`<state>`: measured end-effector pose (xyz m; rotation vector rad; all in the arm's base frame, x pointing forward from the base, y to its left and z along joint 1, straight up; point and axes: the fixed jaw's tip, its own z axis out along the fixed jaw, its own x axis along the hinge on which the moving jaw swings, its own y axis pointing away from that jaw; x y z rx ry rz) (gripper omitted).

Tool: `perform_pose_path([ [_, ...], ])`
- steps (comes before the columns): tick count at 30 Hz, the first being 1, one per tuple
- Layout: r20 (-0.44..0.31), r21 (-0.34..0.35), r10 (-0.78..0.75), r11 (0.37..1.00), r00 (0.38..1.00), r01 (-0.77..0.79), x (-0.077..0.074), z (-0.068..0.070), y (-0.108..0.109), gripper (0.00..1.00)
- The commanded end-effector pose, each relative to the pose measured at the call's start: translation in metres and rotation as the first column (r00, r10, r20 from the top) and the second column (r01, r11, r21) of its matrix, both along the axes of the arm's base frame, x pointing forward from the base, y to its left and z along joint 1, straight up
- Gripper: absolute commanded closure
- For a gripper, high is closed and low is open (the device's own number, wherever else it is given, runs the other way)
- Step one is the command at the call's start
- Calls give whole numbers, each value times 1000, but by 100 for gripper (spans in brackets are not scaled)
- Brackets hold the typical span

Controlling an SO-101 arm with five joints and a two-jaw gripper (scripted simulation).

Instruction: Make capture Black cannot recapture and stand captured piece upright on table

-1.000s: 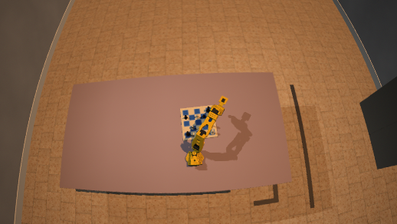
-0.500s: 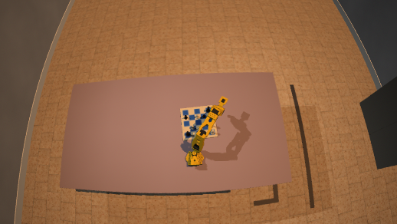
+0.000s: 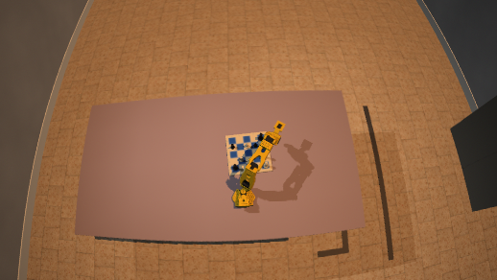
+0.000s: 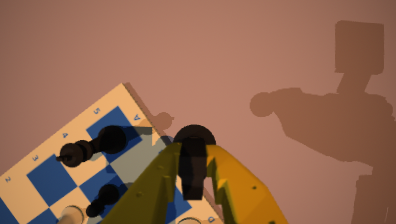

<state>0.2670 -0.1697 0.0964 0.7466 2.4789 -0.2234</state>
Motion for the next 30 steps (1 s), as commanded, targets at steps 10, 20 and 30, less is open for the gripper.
perform_pose_path([
  [10, -10, 6, -4, 1000, 1000, 4, -2, -10, -1, 100],
  [20, -10, 6, -4, 1000, 1000, 4, -2, -28, -1, 100],
  [30, -10, 6, -4, 1000, 1000, 4, -1, -47, -2, 100],
])
